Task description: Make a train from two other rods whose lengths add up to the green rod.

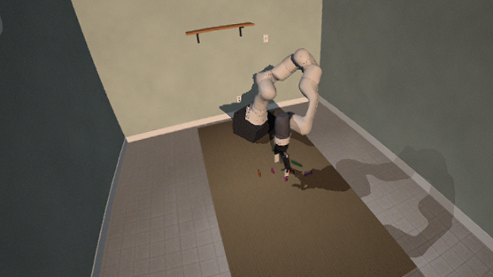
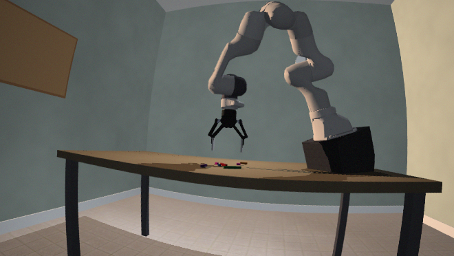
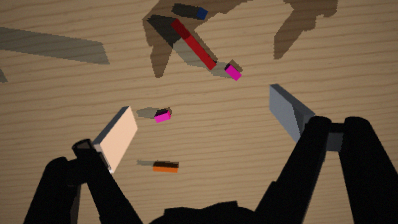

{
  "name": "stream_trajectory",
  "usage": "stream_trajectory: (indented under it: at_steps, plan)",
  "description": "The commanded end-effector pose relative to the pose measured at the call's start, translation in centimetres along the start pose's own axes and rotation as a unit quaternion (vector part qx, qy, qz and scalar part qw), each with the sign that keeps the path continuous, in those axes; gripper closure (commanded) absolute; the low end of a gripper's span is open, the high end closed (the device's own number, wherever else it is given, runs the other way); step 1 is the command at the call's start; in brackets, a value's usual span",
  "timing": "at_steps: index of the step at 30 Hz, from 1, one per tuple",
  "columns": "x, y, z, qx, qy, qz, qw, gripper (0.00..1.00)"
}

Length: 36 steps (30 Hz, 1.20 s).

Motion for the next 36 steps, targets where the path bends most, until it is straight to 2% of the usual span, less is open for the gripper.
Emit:
stream_trajectory:
  at_steps: [1,10,25,27,28,36]
  plan:
    - [0.0,-0.1,-0.3,-0.084,0.000,0.001,0.996,0.00]
    - [0.0,-0.2,-0.5,-0.146,0.000,0.001,0.989,0.00]
    - [0.0,-0.4,-1.1,-0.280,-0.001,0.000,0.960,0.00]
    - [0.0,-0.4,-1.1,-0.280,-0.001,0.000,0.960,0.00]
    - [0.0,-0.5,-1.2,-0.301,-0.001,0.000,0.953,0.00]
    - [0.0,-0.6,-1.5,-0.363,-0.002,0.000,0.932,0.00]
Point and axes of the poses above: the point where the finger pads meet when closed, its own x axis out along the fingers, its own y axis across the jaws, z = x × y, the point moved 8 cm from there along -x, back along the fingers, and after that the axes turned 4 degrees about x, right-handed, at the moved point
